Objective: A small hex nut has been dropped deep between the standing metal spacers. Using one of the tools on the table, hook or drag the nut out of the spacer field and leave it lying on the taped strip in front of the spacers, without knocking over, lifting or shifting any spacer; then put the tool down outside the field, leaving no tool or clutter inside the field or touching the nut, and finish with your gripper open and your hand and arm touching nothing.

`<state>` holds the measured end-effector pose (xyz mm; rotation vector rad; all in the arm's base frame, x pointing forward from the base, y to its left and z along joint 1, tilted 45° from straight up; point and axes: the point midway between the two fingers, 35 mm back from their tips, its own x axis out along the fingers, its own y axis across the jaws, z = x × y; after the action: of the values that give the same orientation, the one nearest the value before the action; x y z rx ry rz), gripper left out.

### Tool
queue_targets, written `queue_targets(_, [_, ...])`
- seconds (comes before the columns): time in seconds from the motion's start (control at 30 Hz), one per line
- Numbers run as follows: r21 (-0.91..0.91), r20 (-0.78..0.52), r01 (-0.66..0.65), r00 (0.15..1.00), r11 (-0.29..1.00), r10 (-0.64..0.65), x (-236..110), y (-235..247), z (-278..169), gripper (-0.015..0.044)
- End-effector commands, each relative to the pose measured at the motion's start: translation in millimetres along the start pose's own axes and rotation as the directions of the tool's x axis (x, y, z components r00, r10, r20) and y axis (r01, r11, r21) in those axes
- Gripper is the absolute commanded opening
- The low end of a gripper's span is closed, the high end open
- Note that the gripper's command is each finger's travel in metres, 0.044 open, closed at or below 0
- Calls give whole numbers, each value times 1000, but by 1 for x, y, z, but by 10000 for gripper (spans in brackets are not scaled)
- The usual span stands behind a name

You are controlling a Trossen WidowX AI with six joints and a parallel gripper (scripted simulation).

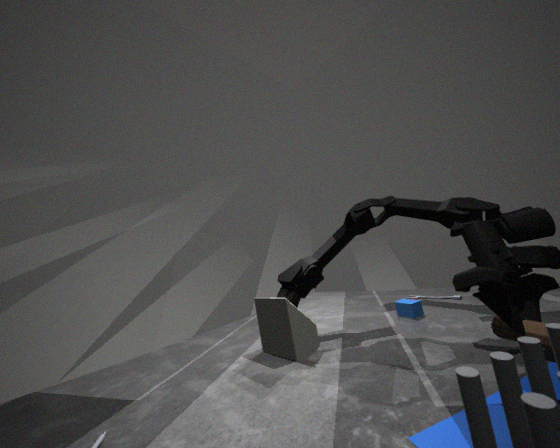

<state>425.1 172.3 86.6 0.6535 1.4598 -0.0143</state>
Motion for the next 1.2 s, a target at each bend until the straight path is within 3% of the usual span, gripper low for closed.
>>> queue_targets(0.0, [-2, 8, -6, 1000, 1000, 6, -2, 0, 6, 0])
queue_targets(1.17, [1, 8, -5, 1000, 1000, 5, 15, 1, 16, 0])
